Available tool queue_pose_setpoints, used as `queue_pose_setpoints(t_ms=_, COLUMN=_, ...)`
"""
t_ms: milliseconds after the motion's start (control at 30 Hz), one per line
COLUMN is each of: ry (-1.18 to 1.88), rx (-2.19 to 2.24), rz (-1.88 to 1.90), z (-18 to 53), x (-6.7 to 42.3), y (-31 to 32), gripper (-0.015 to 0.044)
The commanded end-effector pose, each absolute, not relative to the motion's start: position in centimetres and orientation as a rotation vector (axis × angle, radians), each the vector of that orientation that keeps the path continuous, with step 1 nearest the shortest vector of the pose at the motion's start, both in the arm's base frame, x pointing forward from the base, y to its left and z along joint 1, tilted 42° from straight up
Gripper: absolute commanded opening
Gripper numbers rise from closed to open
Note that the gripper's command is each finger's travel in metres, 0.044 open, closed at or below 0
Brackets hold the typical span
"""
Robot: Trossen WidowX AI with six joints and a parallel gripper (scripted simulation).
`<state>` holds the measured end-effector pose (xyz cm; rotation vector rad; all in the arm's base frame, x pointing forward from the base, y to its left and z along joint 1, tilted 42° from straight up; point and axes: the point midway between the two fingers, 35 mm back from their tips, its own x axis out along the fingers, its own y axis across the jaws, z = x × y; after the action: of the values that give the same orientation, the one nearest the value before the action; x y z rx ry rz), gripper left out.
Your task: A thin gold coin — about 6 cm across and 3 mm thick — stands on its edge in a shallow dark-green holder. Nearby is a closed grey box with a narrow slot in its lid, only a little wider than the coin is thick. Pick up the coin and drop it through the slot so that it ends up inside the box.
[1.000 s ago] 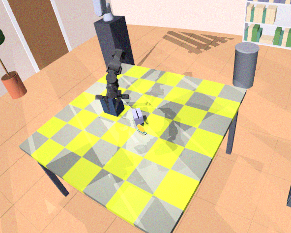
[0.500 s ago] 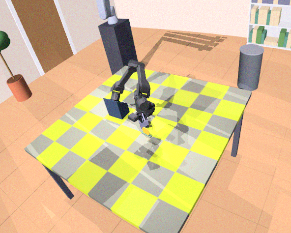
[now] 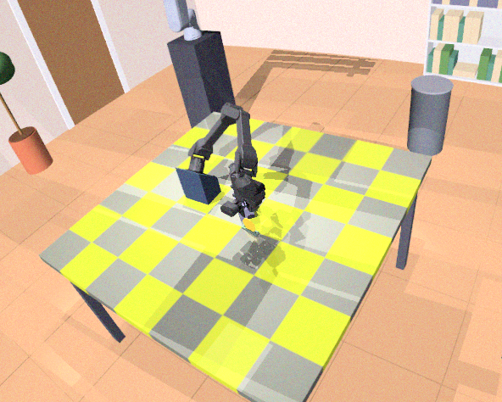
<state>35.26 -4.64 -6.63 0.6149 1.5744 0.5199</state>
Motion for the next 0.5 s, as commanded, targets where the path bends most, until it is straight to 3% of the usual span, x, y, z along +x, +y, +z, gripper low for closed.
queue_pose_setpoints(t_ms=0, ry=1.576, rx=0.624, rz=0.518, z=-7.5, x=35.0, y=-3.9, gripper=0.0161)
queue_pose_setpoints(t_ms=467, ry=1.576, rx=0.624, rz=0.518, z=-8.9, x=35.0, y=-2.7, gripper=0.0161)
